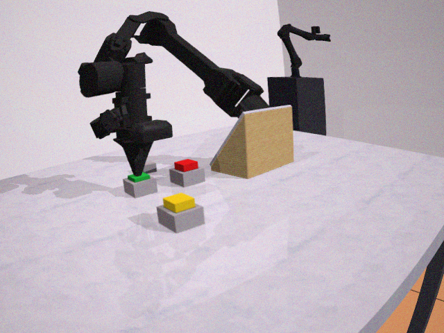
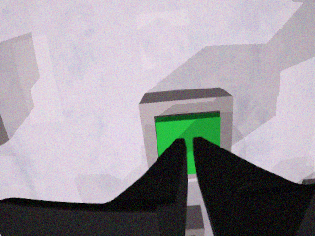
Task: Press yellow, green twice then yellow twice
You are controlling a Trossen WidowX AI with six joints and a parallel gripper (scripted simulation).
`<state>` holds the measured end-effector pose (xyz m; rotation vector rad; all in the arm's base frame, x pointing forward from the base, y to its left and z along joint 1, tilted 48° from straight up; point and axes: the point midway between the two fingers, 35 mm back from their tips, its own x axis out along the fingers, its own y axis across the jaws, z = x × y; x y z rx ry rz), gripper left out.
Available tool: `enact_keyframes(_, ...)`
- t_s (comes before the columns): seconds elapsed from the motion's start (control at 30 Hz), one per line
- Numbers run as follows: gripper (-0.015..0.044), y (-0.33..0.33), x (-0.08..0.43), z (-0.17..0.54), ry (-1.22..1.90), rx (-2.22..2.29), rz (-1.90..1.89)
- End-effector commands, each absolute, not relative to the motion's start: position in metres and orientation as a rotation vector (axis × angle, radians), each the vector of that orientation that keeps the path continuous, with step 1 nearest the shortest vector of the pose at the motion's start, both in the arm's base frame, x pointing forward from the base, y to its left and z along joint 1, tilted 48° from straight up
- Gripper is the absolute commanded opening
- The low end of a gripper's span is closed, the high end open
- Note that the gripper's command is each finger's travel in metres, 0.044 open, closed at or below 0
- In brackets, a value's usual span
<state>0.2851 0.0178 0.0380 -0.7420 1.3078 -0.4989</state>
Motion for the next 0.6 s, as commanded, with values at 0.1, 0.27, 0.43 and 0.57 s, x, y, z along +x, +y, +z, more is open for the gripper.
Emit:
enact_keyframes(0.1, 0.0020, 0.016, 0.284, 0.036, 1.312, -0.753, -0.503)
enact_keyframes(0.27, 0.0020, 0.016, 0.284, 0.036, 1.312, -0.753, -0.503)
enact_keyframes(0.43, 0.0020, 0.033, 0.280, 0.052, 1.311, -0.749, -0.500)
enact_keyframes(0.57, 0.0020, 0.041, 0.277, 0.060, 1.312, -0.753, -0.502)
